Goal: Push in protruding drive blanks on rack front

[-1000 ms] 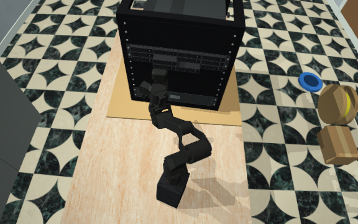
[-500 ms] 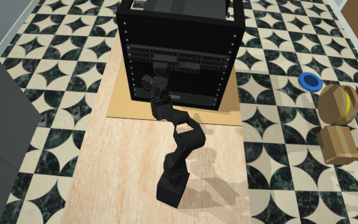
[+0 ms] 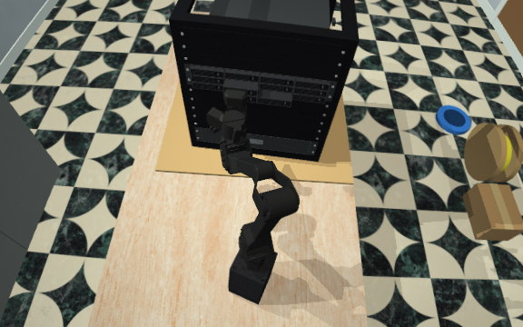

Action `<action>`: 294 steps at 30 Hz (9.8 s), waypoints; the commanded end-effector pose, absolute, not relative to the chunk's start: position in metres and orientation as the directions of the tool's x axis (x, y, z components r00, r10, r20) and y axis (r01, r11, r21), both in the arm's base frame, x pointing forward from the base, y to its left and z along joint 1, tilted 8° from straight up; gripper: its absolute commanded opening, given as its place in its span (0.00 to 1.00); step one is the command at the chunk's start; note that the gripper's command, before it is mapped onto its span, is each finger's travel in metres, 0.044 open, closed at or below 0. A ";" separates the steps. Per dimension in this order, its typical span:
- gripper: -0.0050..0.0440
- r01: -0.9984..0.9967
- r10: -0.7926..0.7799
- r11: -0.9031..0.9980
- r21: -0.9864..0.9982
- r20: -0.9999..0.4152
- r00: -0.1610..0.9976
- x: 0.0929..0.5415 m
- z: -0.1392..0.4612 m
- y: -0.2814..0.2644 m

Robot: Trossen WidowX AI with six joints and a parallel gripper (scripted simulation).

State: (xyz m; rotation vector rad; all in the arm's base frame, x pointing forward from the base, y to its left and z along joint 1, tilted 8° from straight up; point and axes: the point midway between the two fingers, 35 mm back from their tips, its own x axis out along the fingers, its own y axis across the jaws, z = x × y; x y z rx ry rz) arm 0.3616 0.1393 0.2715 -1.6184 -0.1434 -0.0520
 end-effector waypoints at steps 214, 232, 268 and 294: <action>0.00 0.140 0.063 -0.033 -0.990 0.138 0.988 0.349 0.265 0.138; 0.00 0.140 0.063 -0.033 -0.990 0.138 0.988 0.361 0.254 0.138; 0.00 0.140 0.063 -0.033 -0.990 0.138 0.988 0.283 0.238 0.135; 0.00 0.140 0.063 -0.033 -0.990 0.138 0.988 0.346 0.248 0.138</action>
